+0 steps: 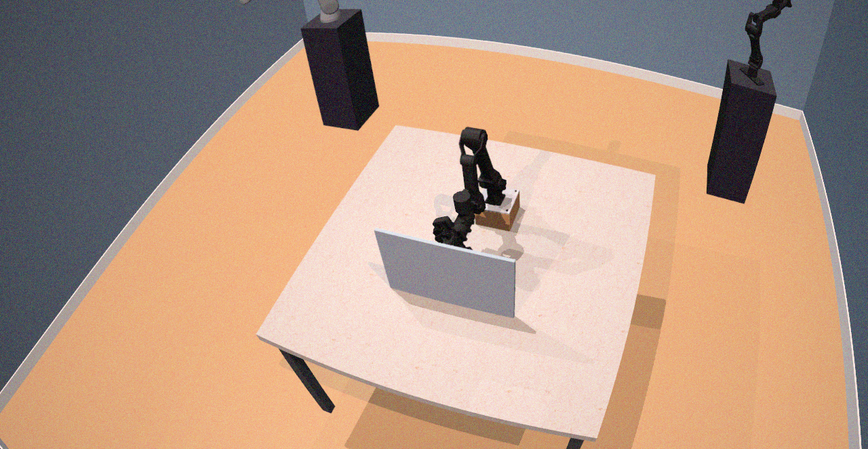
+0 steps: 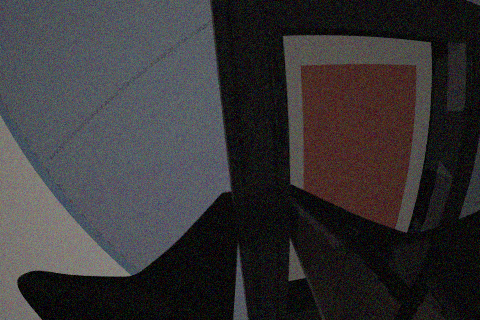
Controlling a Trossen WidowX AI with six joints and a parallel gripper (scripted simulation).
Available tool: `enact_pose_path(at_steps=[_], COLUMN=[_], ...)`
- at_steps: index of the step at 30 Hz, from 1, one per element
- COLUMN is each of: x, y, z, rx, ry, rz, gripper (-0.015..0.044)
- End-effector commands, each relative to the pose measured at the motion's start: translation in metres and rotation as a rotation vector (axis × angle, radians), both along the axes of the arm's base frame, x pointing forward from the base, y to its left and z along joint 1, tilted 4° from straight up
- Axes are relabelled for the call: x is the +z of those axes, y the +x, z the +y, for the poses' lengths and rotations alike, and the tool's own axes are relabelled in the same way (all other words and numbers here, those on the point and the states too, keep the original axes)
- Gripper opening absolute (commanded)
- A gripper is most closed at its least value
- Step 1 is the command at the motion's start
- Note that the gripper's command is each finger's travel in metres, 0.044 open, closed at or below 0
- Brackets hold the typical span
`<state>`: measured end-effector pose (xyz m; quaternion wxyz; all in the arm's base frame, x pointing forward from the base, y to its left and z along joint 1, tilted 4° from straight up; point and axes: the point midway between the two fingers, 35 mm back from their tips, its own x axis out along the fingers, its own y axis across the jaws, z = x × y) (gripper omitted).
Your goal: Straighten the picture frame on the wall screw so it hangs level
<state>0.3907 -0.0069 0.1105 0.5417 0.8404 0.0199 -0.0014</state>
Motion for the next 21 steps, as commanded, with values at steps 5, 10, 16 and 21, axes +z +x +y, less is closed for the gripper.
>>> enact_pose_path(at_steps=[5,10,16,21], x=[0.0016,0.0031,0.0047,0.0055], y=[0.0002,0.0002,0.0003,0.0003], z=[-0.0008,-0.0014,-0.0021,-0.0025], rx=[-0.003,-0.003,-0.003,-0.003], ry=[0.006,0.006,0.006,0.006], rz=[0.001,0.001,0.001,0.001], gripper=[0.0000,0.0000,0.0000,0.0000])
